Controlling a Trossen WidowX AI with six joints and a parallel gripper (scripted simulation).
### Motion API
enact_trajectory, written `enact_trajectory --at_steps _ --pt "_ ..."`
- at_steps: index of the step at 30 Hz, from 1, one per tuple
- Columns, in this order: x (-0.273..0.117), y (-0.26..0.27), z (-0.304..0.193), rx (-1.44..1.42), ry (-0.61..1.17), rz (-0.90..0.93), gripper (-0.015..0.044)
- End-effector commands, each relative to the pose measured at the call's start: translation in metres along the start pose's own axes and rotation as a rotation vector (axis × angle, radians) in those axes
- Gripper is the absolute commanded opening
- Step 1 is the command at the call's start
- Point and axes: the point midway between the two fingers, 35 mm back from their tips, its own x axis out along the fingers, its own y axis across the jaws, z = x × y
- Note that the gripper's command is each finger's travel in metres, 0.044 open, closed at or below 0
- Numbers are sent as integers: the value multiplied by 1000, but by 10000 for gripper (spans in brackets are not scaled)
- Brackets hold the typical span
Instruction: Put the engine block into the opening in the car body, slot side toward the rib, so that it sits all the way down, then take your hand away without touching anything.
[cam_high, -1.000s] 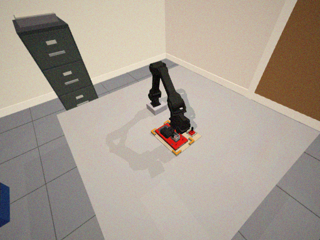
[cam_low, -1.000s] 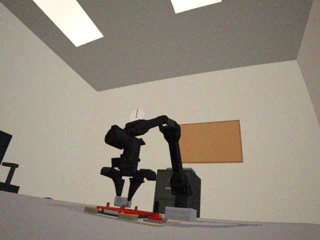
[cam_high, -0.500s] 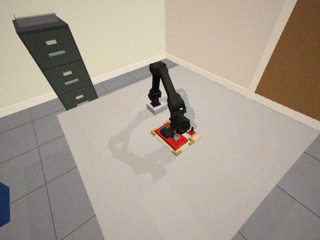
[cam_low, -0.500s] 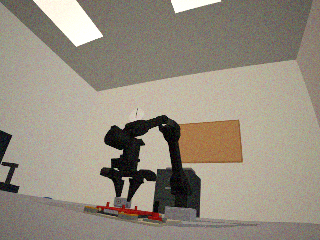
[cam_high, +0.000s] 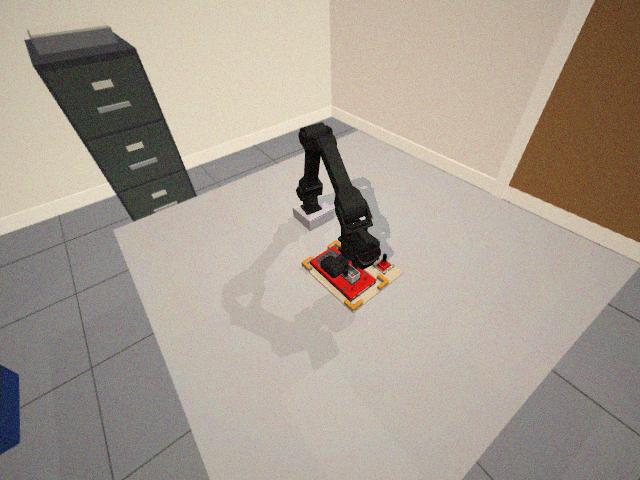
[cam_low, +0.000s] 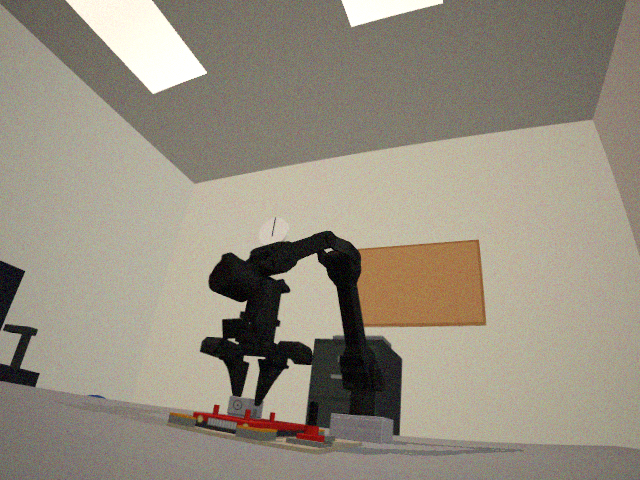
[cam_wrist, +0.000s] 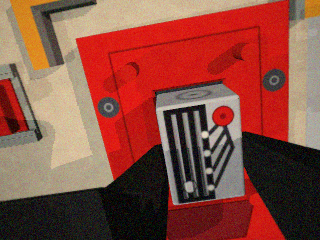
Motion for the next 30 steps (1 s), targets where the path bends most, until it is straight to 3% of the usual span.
enact_trajectory --at_steps 1,30 --pt "2 0 -1 4 2 -2 159" --pt "7 0 -1 -4 2 -2 159"
